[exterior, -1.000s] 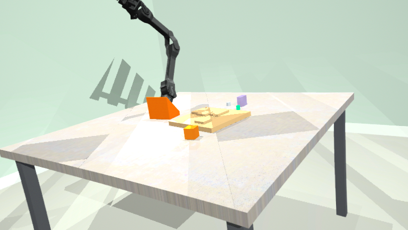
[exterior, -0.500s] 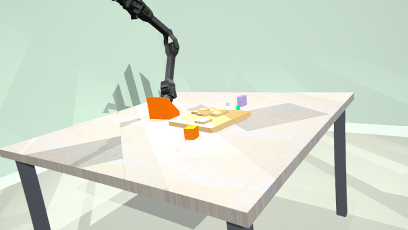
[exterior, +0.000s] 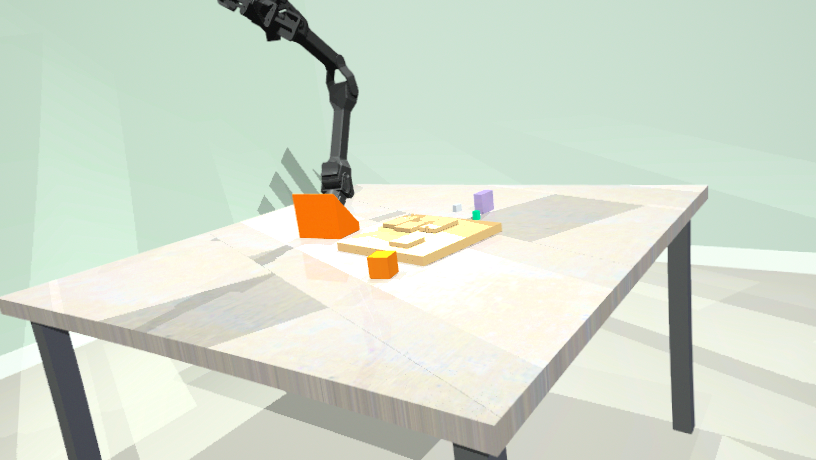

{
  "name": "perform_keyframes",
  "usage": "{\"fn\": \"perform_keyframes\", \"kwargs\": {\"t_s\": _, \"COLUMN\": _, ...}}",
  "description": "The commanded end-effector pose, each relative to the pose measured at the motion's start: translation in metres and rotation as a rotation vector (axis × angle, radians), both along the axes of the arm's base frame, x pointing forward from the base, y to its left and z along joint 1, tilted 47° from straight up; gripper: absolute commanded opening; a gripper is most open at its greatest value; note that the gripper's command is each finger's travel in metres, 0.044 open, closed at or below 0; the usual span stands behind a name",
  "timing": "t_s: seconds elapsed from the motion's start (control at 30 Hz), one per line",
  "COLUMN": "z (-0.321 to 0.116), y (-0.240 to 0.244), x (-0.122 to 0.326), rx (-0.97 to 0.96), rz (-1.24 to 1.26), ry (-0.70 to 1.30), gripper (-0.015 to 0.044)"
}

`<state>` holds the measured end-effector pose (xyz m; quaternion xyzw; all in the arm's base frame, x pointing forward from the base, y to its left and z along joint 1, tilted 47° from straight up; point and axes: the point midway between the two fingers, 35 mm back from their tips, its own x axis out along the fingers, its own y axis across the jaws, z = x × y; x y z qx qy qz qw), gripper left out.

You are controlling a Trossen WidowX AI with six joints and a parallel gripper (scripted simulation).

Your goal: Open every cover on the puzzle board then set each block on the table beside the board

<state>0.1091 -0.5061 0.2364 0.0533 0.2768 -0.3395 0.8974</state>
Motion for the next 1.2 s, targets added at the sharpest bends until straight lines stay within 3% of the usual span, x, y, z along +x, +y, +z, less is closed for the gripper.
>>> {"fn": "perform_keyframes", "kwargs": {"t_s": 0.0, "z": -0.014, "y": 0.005, "x": 0.014, "rx": 0.041, "rz": 0.026, "ry": 0.009, "gripper": 0.0}}
{"fn": "perform_keyframes", "kwargs": {"t_s": 1.17, "z": -0.132, "y": 0.093, "x": 0.136, "rx": 0.451, "rz": 0.293, "ry": 0.109, "gripper": 0.0}}
